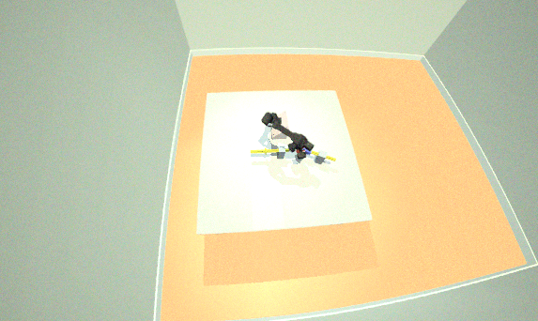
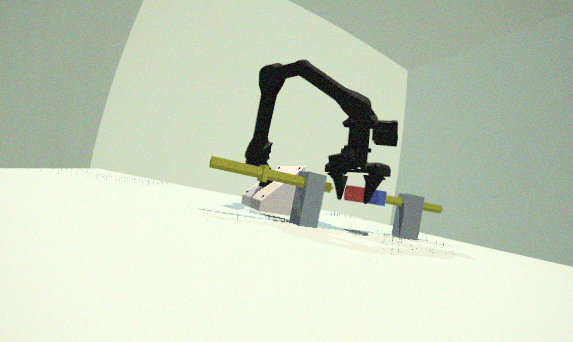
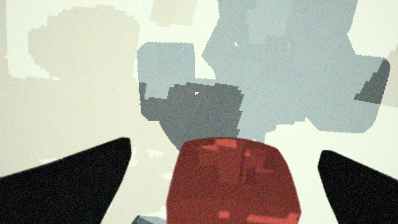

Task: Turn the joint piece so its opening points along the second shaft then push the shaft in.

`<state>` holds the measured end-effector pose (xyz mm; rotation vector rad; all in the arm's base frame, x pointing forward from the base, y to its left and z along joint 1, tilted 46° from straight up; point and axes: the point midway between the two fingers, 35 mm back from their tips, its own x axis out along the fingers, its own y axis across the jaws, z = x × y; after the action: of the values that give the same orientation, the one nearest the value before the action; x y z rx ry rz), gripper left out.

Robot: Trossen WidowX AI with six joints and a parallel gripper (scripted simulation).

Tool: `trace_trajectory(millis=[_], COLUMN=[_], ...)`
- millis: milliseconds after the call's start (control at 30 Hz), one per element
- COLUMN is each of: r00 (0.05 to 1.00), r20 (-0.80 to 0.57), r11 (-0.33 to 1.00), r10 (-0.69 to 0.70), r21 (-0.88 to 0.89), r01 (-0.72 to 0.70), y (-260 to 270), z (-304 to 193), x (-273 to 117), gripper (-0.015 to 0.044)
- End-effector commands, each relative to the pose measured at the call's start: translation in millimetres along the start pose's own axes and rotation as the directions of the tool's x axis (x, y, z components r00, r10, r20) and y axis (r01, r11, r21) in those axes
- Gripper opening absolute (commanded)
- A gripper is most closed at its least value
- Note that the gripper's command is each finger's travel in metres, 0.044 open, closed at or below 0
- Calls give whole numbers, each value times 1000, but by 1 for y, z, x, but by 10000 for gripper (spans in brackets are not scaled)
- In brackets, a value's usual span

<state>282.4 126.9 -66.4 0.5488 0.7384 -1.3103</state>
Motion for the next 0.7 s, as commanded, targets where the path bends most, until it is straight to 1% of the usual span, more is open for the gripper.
trace_trajectory(millis=[0, 233, 567, 667], r00=[1000, 1000, 1000, 1000], r20=[9, 10, 10, 10], r11=[1000, 1000, 1000, 1000], r10=[-8, -8, -8, -8], r21=[-7, -7, -7, -7], r01=[8, 8, 8, 8], y=[-2, -2, -2, -2], z=[0, 0, 0, 0], x=[10, 19, 19, 19], gripper=[440, 440, 182, 182])
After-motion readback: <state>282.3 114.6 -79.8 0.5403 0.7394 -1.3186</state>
